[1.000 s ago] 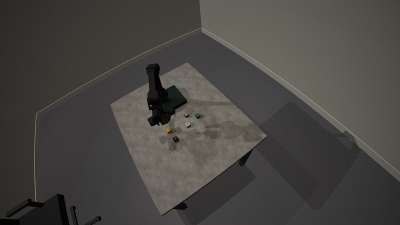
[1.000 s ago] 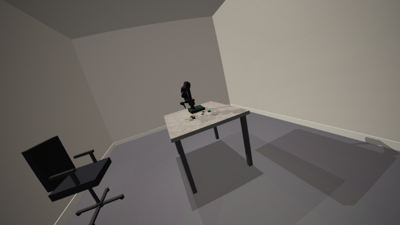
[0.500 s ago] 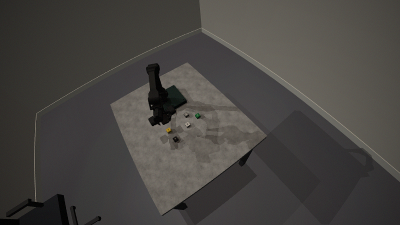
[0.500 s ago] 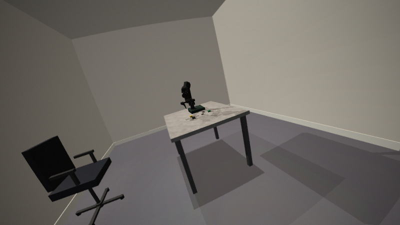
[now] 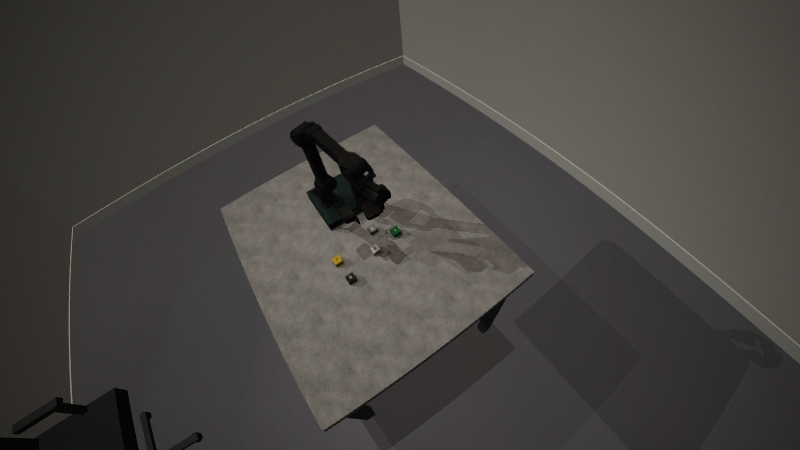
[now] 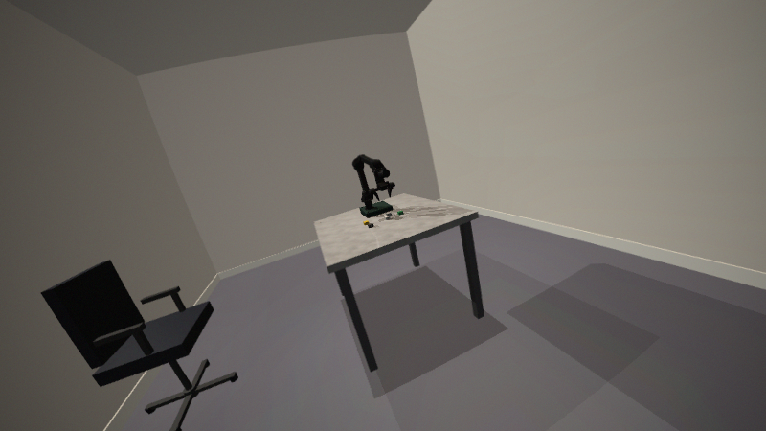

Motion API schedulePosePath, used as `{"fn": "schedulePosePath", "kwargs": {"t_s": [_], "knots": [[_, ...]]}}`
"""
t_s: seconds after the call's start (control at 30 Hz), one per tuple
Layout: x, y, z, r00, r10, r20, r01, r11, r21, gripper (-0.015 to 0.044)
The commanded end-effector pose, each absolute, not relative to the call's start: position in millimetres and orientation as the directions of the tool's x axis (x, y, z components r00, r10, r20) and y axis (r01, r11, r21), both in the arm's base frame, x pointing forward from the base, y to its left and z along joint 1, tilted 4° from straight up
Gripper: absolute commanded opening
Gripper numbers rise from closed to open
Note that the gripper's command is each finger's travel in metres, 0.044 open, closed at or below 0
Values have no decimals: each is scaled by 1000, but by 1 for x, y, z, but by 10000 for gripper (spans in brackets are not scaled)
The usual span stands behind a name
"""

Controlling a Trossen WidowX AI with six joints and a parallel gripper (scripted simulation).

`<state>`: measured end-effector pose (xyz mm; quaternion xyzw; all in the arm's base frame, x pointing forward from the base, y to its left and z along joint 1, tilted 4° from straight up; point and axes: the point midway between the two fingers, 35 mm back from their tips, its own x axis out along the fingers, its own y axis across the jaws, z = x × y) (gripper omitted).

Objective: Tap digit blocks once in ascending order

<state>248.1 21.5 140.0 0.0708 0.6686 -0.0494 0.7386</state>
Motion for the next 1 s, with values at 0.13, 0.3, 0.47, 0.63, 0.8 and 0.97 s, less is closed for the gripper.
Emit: {"fn": "schedulePosePath", "kwargs": {"t_s": [0.13, 0.3, 0.47, 0.63, 0.8, 0.97], "knots": [[240, 40, 139, 99, 17, -995, 178, 983, 35, 400], [240, 40, 139, 99, 17, -995, 178, 983, 35, 400], [240, 40, 139, 99, 17, -995, 178, 983, 35, 400], [242, 41, 140, 100, 17, -995, 176, 984, 35, 400], [287, 72, 147, 107, 21, -994, 174, 984, 39, 400], [301, 84, 148, 105, 22, -994, 177, 983, 40, 400]]}}
